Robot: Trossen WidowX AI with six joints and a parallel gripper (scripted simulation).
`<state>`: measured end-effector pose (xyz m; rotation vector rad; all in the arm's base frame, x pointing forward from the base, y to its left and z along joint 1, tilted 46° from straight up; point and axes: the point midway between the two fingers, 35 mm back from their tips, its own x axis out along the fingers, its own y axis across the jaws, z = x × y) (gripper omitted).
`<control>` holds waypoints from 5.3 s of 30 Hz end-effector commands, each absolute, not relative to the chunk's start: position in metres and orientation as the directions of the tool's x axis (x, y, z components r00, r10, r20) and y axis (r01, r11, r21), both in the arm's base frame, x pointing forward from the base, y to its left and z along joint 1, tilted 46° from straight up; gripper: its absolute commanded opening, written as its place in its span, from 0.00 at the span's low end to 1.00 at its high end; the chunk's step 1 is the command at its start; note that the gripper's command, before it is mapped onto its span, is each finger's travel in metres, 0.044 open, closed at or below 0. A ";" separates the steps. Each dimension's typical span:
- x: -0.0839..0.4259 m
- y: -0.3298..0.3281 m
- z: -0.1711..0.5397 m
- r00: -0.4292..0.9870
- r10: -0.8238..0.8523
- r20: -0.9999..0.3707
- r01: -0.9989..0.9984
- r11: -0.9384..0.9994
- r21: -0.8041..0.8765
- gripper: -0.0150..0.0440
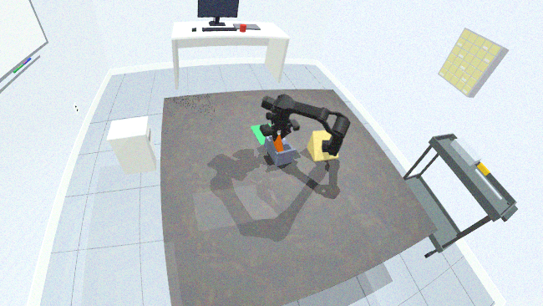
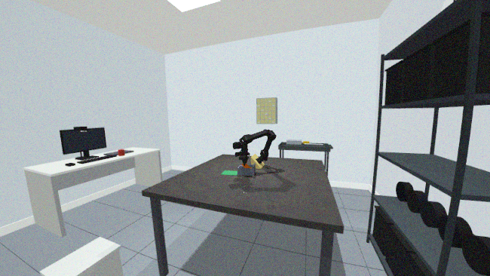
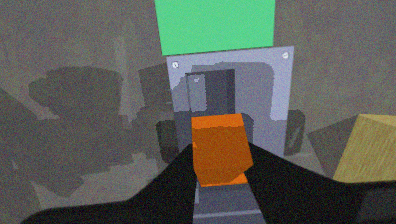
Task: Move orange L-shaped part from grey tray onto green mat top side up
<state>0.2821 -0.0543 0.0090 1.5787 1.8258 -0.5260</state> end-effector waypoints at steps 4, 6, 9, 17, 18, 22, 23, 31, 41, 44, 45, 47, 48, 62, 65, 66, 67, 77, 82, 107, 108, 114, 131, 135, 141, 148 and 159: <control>0.283 -0.062 0.017 -0.056 0.710 -0.702 0.974 0.194 0.118 0.25; 0.283 -0.064 0.020 -0.056 0.710 -0.702 0.974 0.194 0.118 0.25; 0.283 -0.067 0.023 -0.057 0.710 -0.702 0.974 0.194 0.117 0.25; 0.284 -0.076 0.032 -0.057 0.710 -0.702 0.974 0.194 0.117 0.25; 0.284 -0.077 0.033 -0.057 0.710 -0.702 0.974 0.194 0.117 0.25; 0.284 -0.082 0.037 -0.057 0.710 -0.702 0.974 0.194 0.117 0.25; 0.284 -0.083 0.038 -0.057 0.710 -0.702 0.974 0.194 0.117 0.25; 0.285 -0.092 0.047 -0.057 0.710 -0.702 0.974 0.194 0.116 0.25; 0.286 -0.103 0.058 -0.057 0.710 -0.702 0.974 0.194 0.116 0.25; 0.286 -0.103 0.058 -0.058 0.710 -0.702 0.974 0.194 0.116 0.25; 0.286 -0.103 0.058 -0.058 0.710 -0.702 0.974 0.194 0.116 0.25; 0.286 -0.104 0.059 -0.058 0.710 -0.702 0.974 0.194 0.116 0.25; 0.286 -0.105 0.059 -0.058 0.710 -0.702 0.974 0.194 0.116 0.25; 0.291 -0.129 0.036 -0.057 0.708 -0.704 0.974 0.194 0.116 0.25; 0.293 -0.138 0.027 -0.057 0.708 -0.704 0.974 0.194 0.116 0.25; 0.293 -0.141 0.024 -0.057 0.708 -0.704 0.974 0.194 0.117 0.25; 0.294 -0.143 0.021 -0.057 0.707 -0.704 0.974 0.194 0.117 0.25; 0.299 -0.173 -0.008 -0.056 0.706 -0.706 0.974 0.194 0.117 0.25; 0.302 -0.187 -0.023 -0.055 0.705 -0.707 0.974 0.194 0.117 0.25; 0.307 -0.214 -0.064 -0.053 0.703 -0.710 0.974 0.193 0.118 0.25; 0.307 -0.213 -0.065 -0.053 0.703 -0.710 0.974 0.193 0.118 0.25; 0.306 -0.207 -0.071 -0.054 0.703 -0.709 0.974 0.194 0.118 0.25; 0.305 -0.189 -0.089 -0.054 0.704 -0.709 0.974 0.194 0.119 0.25; 0.305 -0.184 -0.094 -0.054 0.704 -0.708 0.974 0.194 0.119 0.25; 0.304 -0.178 -0.100 -0.054 0.704 -0.708 0.974 0.194 0.120 0.25; 0.304 -0.171 -0.107 -0.054 0.704 -0.708 0.974 0.194 0.120 0.25; 0.303 -0.163 -0.114 -0.053 0.704 -0.708 0.974 0.194 0.120 0.25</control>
